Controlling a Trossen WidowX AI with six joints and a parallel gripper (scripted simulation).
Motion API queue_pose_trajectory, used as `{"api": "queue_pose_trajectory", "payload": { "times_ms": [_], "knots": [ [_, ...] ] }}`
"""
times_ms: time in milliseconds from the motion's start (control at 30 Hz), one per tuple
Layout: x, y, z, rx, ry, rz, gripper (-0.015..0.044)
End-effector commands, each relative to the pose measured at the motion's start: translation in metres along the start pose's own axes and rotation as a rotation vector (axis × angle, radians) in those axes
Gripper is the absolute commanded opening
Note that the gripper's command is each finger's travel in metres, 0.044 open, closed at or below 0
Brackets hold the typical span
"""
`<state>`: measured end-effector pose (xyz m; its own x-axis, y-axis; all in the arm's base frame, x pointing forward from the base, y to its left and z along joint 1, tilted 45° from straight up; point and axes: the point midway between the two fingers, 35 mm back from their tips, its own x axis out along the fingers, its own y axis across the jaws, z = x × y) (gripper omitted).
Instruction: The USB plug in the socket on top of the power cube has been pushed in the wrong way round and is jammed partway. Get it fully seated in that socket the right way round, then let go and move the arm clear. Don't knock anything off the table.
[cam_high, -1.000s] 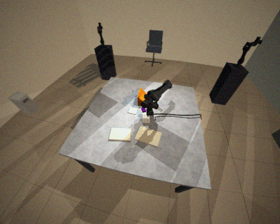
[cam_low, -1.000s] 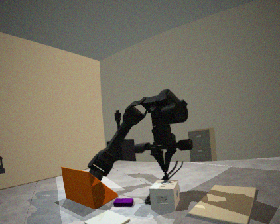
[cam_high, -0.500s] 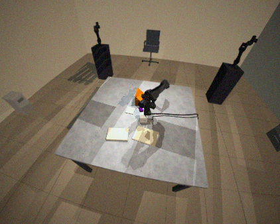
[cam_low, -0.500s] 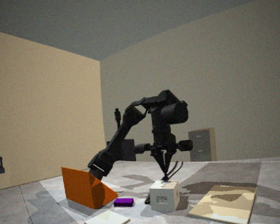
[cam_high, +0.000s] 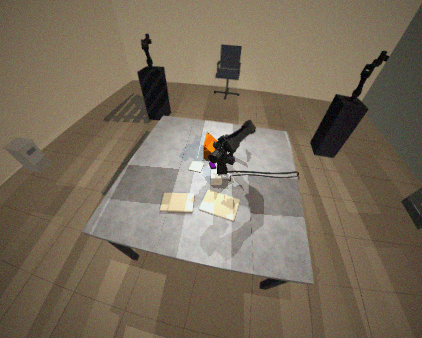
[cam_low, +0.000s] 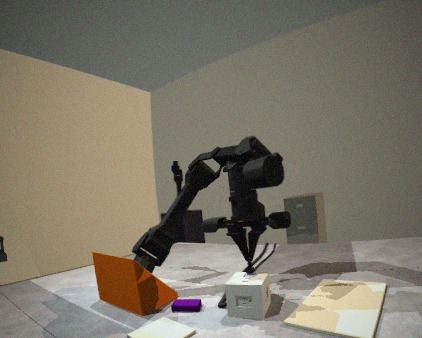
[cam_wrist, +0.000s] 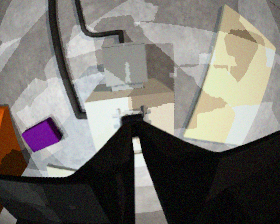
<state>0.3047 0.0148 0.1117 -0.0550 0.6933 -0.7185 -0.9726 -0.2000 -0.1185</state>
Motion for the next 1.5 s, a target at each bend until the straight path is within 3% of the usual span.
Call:
{"api": "queue_pose_trajectory", "payload": {
  "times_ms": [0,1467],
  "knots": [
    [0.0011,-0.0002,0.0003,0.005,-0.003,-0.002,0.0],
    [0.0059,-0.0003,0.0003,0.005,-0.003,-0.002,0.0]
  ]
}}
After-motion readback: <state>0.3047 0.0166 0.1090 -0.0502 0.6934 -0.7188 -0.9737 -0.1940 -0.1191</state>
